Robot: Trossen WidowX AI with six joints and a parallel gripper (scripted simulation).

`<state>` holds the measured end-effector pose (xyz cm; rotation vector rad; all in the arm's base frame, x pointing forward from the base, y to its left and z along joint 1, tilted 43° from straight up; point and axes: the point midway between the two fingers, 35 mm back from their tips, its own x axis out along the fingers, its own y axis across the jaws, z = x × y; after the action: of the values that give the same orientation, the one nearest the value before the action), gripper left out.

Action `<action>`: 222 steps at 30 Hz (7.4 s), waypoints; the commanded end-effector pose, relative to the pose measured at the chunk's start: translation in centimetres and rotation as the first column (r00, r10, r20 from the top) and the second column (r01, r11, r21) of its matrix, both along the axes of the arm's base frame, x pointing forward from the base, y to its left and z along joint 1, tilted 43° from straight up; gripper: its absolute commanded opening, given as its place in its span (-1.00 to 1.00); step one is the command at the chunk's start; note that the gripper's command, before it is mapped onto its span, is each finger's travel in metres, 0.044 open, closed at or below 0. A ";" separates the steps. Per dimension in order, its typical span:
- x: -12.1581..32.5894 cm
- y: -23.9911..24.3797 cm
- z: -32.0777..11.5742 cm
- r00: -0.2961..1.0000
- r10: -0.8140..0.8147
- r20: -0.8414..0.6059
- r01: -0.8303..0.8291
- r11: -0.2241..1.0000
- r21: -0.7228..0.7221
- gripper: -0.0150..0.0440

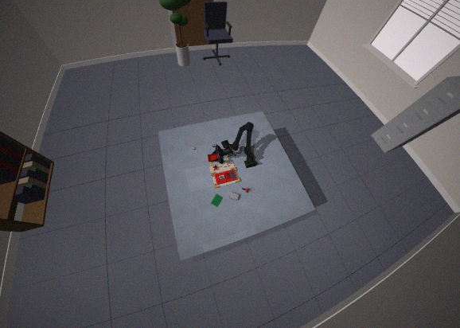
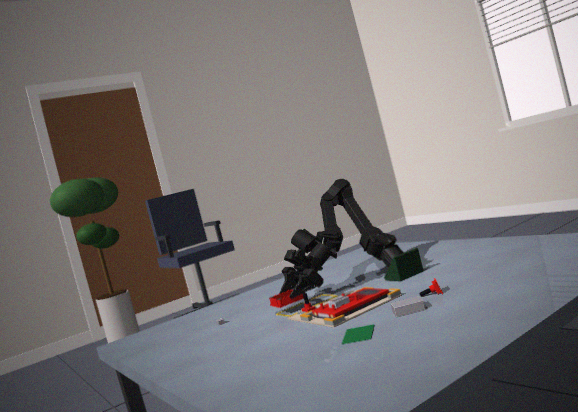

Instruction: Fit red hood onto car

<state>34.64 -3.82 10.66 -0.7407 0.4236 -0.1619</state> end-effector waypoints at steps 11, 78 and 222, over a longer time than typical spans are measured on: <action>-0.6 2.6 3.2 1.000 -0.001 0.011 0.001 1.000 0.005 -0.49; -0.5 2.5 2.9 0.762 -0.641 -0.088 -0.047 -0.191 0.980 -0.49; -2.2 2.8 3.8 0.504 -0.586 -0.634 0.581 0.773 -0.254 1.00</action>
<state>32.34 -0.87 14.44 -0.6013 1.4078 -0.5479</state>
